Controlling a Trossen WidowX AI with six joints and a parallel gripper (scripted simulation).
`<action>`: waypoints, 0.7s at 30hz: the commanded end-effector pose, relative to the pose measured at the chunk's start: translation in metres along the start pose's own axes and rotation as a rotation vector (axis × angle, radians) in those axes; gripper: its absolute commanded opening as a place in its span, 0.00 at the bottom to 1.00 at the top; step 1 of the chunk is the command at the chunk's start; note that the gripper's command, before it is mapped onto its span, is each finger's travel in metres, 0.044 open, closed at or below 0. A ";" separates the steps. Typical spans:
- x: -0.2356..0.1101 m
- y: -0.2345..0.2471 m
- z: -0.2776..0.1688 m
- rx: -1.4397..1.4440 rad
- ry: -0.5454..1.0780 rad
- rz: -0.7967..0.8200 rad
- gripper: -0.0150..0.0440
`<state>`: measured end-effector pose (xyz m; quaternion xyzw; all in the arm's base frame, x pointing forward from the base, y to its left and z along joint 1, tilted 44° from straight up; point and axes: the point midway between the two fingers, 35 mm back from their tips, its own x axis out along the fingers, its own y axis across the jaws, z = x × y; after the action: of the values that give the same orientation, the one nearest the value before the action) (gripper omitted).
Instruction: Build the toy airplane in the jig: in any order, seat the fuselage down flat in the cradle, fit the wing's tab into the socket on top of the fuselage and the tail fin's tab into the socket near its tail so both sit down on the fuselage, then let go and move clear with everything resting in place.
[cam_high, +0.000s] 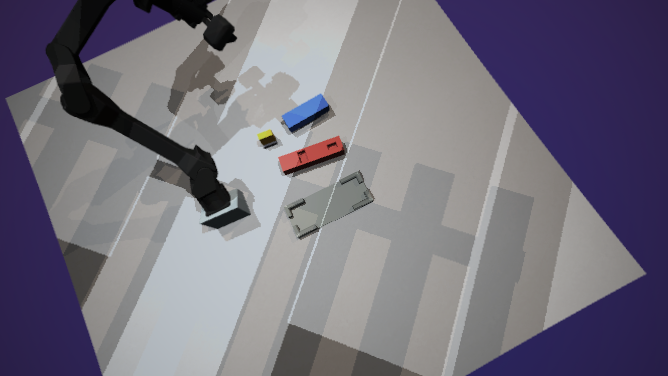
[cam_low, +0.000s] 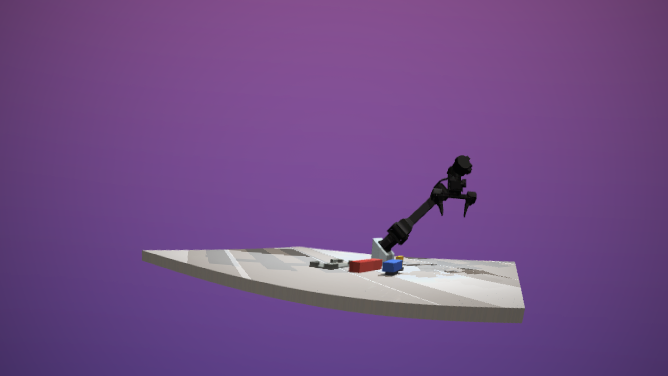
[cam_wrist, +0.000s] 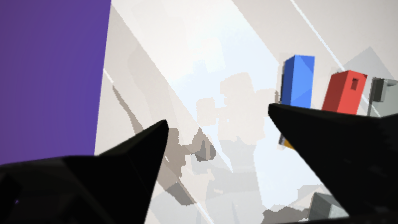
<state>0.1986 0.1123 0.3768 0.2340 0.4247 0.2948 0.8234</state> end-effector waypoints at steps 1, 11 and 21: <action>0.030 -0.058 0.015 0.058 0.071 -0.080 1.00; 0.077 -0.229 -0.004 0.258 0.297 -0.162 1.00; 0.084 -0.320 -0.067 0.420 0.417 -0.081 1.00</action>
<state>0.2775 -0.0475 0.0980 0.3177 0.6444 0.2003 0.6661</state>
